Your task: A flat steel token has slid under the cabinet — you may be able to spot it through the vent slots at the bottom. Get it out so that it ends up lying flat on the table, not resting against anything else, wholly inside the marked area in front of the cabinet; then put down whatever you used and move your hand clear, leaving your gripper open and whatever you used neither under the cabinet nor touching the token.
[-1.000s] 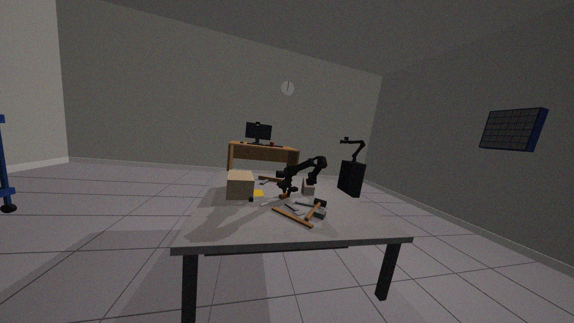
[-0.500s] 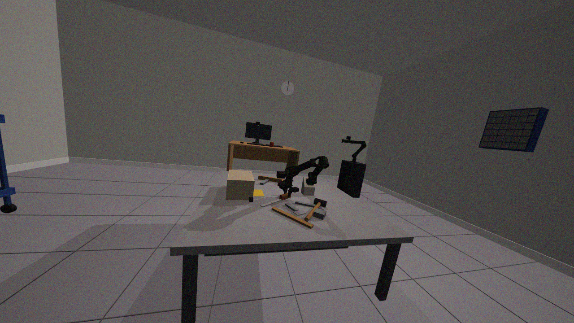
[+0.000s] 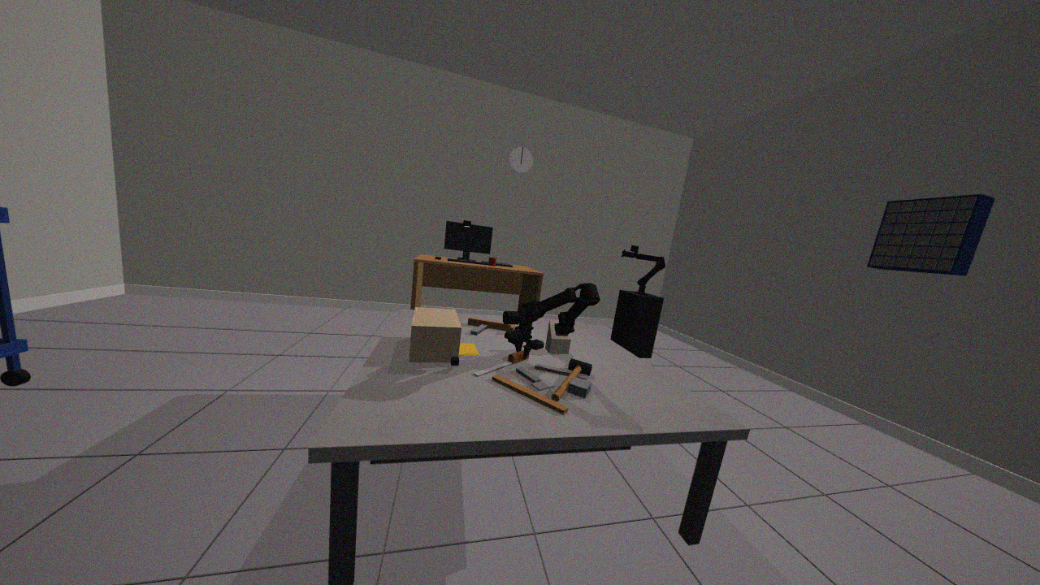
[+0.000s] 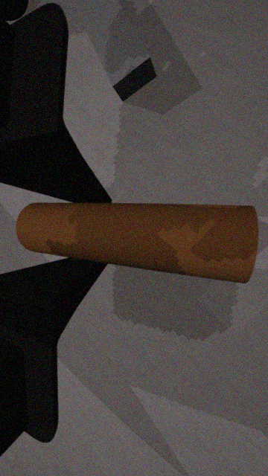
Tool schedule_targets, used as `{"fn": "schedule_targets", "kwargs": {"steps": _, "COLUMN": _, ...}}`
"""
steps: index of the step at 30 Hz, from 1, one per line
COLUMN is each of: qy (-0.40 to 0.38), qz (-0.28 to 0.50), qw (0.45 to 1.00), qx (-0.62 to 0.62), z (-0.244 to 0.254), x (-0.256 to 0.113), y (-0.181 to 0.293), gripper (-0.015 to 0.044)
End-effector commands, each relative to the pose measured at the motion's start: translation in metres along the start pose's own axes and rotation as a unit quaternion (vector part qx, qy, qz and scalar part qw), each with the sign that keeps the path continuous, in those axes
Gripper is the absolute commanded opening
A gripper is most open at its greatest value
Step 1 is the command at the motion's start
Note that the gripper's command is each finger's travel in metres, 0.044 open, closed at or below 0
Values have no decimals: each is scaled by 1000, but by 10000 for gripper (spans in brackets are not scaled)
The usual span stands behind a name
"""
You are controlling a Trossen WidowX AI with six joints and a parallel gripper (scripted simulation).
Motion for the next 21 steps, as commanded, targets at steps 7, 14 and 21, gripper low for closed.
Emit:
{"fn": "schedule_targets", "kwargs": {"steps": 7, "qy": 0, "qz": -3, "qw": 1000, "qx": -5, "z": 11, "x": -1, "y": -1, "gripper": 0}}
{"fn": "schedule_targets", "kwargs": {"steps": 14, "qy": 0, "qz": -3, "qw": 1000, "qx": -5, "z": 18, "x": -1, "y": -1, "gripper": 0}}
{"fn": "schedule_targets", "kwargs": {"steps": 21, "qy": 0, "qz": -3, "qw": 1000, "qx": -5, "z": 25, "x": -1, "y": -1, "gripper": 0}}
Point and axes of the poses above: the point midway between the two fingers, 35 mm back from their tips, its own x axis out along the fingers, its own z axis across the jaws, y = z × x, the point moved 4 cm from there along -x, back along the fingers, and after that the axes turned 12 degrees about x, right-handed, at the moved point
